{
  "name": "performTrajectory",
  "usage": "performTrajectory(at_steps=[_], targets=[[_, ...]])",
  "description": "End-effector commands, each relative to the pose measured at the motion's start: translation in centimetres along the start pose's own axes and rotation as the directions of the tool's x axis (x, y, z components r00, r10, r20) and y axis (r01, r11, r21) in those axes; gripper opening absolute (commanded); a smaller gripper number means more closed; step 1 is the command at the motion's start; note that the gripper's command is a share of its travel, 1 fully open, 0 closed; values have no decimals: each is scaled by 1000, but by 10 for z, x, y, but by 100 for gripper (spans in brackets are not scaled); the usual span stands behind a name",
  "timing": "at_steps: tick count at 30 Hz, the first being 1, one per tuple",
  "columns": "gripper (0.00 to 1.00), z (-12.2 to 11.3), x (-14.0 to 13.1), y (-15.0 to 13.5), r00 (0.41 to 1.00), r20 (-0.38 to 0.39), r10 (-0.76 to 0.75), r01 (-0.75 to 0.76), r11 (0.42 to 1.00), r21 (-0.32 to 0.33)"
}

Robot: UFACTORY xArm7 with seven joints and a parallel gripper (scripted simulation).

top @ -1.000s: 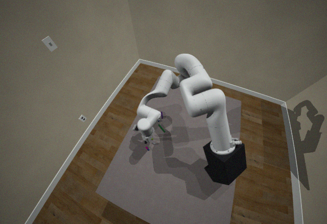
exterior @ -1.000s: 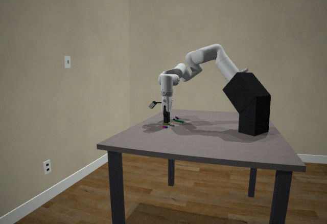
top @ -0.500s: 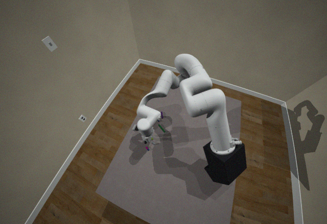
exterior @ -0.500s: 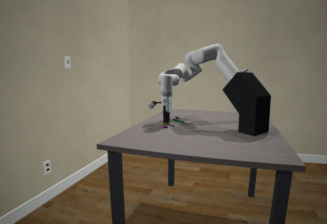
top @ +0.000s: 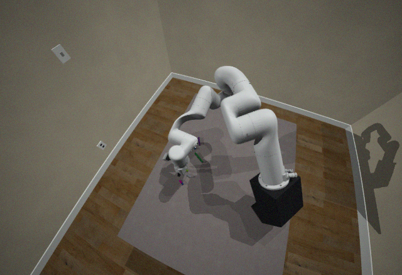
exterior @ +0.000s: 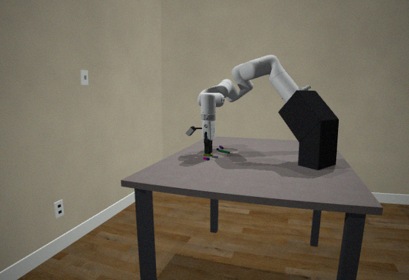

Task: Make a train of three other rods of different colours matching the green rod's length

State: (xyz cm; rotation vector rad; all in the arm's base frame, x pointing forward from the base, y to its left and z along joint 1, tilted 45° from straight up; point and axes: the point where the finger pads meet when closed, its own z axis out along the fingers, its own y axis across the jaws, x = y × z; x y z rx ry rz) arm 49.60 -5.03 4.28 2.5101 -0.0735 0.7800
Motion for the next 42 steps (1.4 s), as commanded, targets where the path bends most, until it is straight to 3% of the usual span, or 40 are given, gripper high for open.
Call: performTrajectory(at_steps=[1,42], targets=[[24,-1,1,-1,1000,-3,-1,1,1000,2],[24,12,1,-1,1000,-3,-1,1,1000,2]])
